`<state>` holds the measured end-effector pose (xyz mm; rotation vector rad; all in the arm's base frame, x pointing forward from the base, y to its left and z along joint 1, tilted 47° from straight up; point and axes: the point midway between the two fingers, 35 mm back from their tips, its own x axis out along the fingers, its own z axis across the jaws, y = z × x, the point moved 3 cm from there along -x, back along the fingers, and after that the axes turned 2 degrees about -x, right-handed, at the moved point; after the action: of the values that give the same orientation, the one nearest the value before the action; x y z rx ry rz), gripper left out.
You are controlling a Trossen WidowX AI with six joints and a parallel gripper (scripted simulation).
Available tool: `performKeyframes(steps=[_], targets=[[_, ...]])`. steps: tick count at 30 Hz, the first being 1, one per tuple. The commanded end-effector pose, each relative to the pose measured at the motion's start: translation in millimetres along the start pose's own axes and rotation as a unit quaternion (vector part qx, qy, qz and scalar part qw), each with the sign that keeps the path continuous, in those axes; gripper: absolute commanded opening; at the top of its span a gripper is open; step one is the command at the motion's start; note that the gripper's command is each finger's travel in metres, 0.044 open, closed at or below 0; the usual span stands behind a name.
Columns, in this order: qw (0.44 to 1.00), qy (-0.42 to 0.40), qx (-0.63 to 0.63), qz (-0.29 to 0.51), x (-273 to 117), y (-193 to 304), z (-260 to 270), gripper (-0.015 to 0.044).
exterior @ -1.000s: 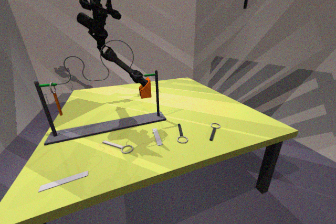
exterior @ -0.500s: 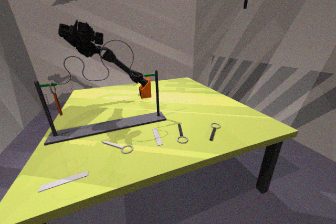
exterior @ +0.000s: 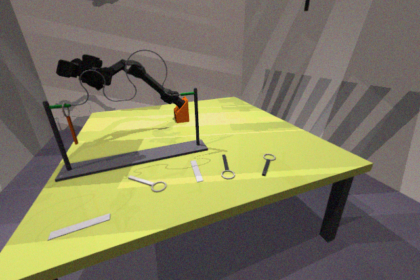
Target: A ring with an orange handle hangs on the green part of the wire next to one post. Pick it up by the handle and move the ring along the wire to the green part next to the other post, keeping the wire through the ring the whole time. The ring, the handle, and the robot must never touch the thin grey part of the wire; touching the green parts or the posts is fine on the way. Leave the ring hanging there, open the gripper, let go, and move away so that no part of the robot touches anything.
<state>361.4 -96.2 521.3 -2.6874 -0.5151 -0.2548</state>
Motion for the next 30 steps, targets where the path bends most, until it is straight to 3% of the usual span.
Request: performKeyframes(steps=[1, 11, 22, 27, 30], targets=[[0.999, -0.009, 0.019, 0.041, -21, 46, -3, 0.016], [0.988, -0.042, 0.071, 0.128, -83, 162, 7, 0.016], [0.969, -0.039, 0.137, 0.203, -193, 257, 12, 0.016], [0.968, -0.038, 0.139, 0.204, -193, 258, 12, 0.016], [0.969, -0.037, 0.139, 0.203, -168, 250, 8, 0.016]])
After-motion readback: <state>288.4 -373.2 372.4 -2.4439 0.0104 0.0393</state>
